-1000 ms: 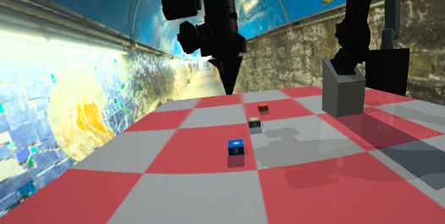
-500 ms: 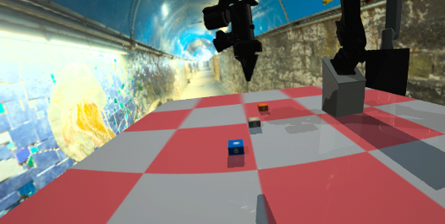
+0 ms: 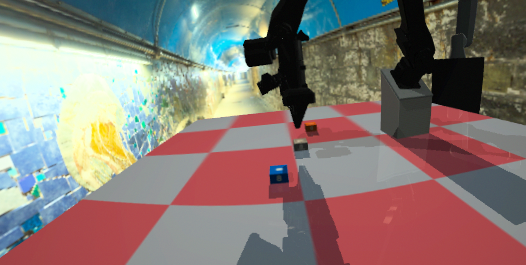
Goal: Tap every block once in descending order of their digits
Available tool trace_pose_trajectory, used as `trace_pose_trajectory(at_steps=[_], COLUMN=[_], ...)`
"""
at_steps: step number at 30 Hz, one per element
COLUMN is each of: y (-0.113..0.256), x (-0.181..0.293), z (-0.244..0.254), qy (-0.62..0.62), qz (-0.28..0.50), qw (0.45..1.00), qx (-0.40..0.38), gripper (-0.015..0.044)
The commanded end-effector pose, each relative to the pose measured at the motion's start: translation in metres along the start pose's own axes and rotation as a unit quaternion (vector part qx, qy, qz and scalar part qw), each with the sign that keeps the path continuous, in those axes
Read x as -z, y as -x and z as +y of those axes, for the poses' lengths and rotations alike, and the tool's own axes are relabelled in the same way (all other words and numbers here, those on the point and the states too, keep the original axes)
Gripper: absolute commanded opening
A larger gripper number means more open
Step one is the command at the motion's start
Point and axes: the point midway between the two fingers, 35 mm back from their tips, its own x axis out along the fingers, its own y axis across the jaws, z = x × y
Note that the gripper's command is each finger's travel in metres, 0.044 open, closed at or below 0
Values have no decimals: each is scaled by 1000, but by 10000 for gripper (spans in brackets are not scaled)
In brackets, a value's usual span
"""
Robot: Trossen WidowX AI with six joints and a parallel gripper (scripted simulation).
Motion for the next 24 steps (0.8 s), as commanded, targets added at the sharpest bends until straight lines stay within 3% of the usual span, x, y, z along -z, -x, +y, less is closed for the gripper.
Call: trace_pose_trajectory(at_steps=[1,24], y=[-8,-34], x=[2,2], z=[0,0], qy=[-5,-5], qz=[0,1], qw=[1000,1000], qx=[-3,-3], gripper=[20,20])
